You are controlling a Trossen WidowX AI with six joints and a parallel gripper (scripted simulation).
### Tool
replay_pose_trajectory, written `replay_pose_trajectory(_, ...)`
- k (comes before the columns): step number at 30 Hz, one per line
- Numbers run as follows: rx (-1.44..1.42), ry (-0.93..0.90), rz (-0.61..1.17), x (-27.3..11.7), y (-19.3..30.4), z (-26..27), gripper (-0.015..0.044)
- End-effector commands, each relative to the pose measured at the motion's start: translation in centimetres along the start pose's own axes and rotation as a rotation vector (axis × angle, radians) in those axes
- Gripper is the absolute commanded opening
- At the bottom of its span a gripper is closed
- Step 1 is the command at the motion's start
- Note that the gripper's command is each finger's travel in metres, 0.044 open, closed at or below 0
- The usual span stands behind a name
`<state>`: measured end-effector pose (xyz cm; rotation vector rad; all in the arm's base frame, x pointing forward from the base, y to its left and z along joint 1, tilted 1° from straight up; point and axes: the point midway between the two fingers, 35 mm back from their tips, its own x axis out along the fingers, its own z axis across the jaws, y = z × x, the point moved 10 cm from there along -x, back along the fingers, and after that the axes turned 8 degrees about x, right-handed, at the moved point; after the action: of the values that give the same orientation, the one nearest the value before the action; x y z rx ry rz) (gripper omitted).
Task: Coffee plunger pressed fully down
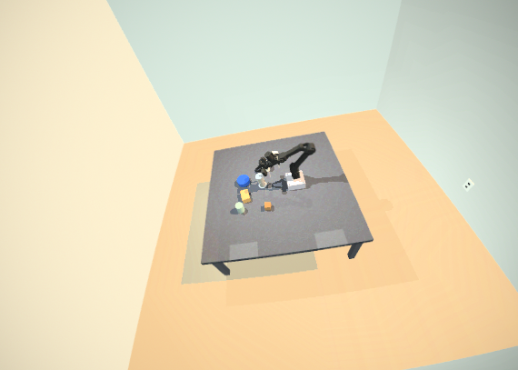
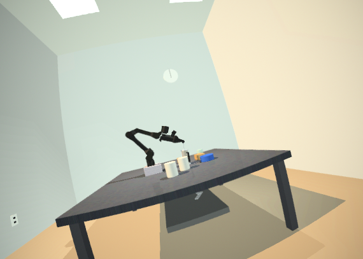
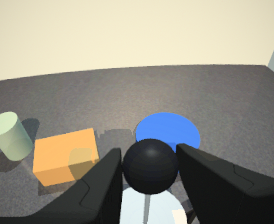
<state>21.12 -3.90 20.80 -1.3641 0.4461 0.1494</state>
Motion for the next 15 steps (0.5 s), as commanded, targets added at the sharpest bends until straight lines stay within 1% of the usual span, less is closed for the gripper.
replay_pose_trajectory(1, 0.002, 0.013, 0.075, 0.9, 2.4, -0.3, 0.0112)
replay_pose_trajectory(15, 0.002, 0.013, 0.074, 2.6, 3.6, -0.5, 0.0112)
